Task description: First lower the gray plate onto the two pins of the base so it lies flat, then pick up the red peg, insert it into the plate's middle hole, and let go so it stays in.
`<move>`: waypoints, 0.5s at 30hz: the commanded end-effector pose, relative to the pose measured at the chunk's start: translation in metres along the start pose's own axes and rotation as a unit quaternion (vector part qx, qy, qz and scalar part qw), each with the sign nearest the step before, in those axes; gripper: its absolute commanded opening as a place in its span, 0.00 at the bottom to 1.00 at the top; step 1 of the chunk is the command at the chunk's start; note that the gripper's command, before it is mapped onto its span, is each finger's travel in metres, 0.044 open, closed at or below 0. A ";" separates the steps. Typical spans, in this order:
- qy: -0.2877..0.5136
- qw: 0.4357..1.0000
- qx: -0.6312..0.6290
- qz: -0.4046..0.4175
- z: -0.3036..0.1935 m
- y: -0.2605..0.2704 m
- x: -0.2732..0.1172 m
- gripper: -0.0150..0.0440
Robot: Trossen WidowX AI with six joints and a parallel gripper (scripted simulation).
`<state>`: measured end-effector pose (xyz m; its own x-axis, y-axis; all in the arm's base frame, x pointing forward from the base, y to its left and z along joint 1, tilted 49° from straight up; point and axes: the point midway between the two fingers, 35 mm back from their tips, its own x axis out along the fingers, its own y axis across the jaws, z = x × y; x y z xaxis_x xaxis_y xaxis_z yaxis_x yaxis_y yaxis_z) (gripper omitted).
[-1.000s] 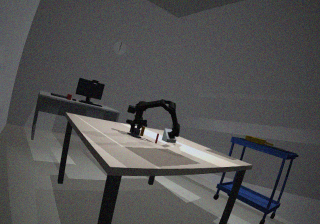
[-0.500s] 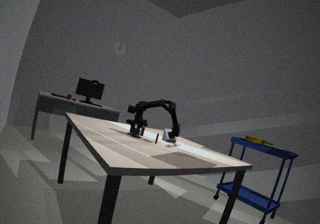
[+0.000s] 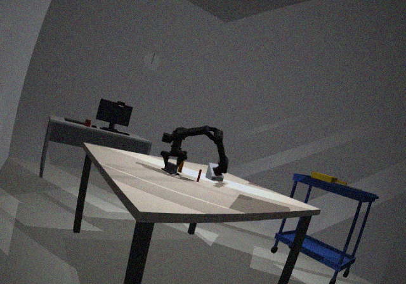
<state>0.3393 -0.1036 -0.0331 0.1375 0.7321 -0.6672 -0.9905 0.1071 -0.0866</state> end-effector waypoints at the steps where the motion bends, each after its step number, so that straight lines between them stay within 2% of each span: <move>1: 0.006 1.000 -0.002 -0.006 -0.005 -0.006 -0.039 1.00; 6: 0.004 1.000 0.000 -0.005 -0.003 -0.001 -0.103 1.00; 13: 0.003 1.000 0.008 -0.005 -0.002 -0.004 -0.112 1.00; 15: 0.004 0.998 0.067 -0.006 0.008 -0.003 -0.114 1.00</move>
<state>0.3286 -0.1855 0.0409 0.1594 0.7211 -0.6743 -0.9864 0.1446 -0.0785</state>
